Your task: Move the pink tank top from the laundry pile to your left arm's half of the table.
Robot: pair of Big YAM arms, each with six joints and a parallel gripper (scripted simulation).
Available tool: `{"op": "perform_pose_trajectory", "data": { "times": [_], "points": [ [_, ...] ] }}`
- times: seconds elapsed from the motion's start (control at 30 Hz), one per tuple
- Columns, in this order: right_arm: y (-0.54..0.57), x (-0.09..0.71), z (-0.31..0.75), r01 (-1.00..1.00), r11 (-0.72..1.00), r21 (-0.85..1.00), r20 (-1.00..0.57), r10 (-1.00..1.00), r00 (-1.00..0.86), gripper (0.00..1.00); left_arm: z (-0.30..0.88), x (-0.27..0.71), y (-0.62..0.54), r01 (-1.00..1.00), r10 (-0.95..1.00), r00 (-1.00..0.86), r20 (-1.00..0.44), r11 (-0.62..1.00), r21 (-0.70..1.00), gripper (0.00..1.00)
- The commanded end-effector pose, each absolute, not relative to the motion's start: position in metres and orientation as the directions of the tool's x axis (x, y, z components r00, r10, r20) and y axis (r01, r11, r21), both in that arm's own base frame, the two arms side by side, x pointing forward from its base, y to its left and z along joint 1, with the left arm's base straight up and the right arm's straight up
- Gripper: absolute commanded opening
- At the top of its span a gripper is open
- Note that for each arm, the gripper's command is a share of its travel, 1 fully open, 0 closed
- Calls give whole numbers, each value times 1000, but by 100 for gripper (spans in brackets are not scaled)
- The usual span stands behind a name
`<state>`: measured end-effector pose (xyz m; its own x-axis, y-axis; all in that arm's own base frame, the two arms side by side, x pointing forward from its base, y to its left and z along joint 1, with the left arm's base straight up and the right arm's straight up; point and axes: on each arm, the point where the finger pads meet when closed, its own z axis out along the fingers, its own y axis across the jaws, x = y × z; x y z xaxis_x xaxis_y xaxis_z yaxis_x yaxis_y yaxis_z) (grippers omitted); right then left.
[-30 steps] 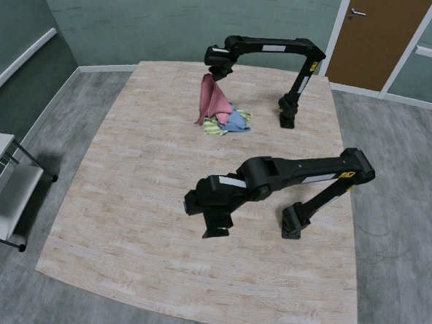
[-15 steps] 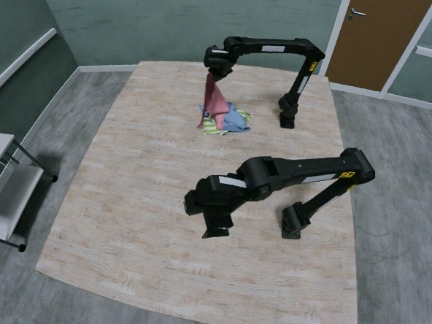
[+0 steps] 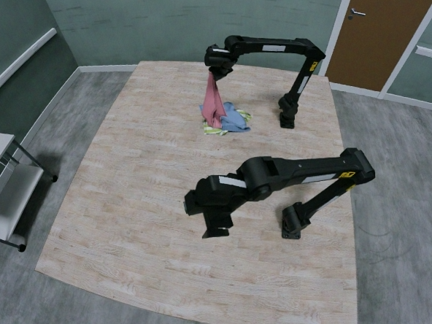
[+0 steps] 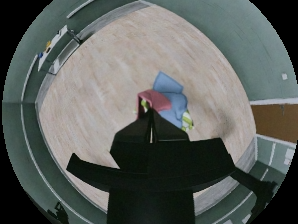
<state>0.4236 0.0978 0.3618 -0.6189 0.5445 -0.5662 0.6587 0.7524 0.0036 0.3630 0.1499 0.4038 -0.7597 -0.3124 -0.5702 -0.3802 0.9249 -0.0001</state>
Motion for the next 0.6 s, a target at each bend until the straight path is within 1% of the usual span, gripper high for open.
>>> {"op": "perform_pose_trajectory", "data": {
  "times": [0.0,0.03,0.07,0.27,0.53,0.57],
  "points": [
    [96,432,367,661,751,10,-572,546,-612,0,443,373,151,-366,-282,-723,-630,930,5,92],
    [94,432,366,663,749,9,-572,547,-611,0,443,373,151,-366,-282,-723,-630,930,5,92],
    [105,431,365,614,789,-21,-576,492,-652,0,443,373,151,-366,-282,-723,-630,930,5,92],
    [113,435,375,511,855,-88,-592,367,-717,0,443,373,151,-366,-282,-723,-630,930,5,92],
    [115,441,389,454,882,-124,-607,295,-738,0,443,373,151,-366,-282,-723,-630,930,5,92],
    [112,439,380,444,883,-151,-594,277,-755,0,443,373,151,-366,-282,-723,-630,930,5,92]
  ]
}}
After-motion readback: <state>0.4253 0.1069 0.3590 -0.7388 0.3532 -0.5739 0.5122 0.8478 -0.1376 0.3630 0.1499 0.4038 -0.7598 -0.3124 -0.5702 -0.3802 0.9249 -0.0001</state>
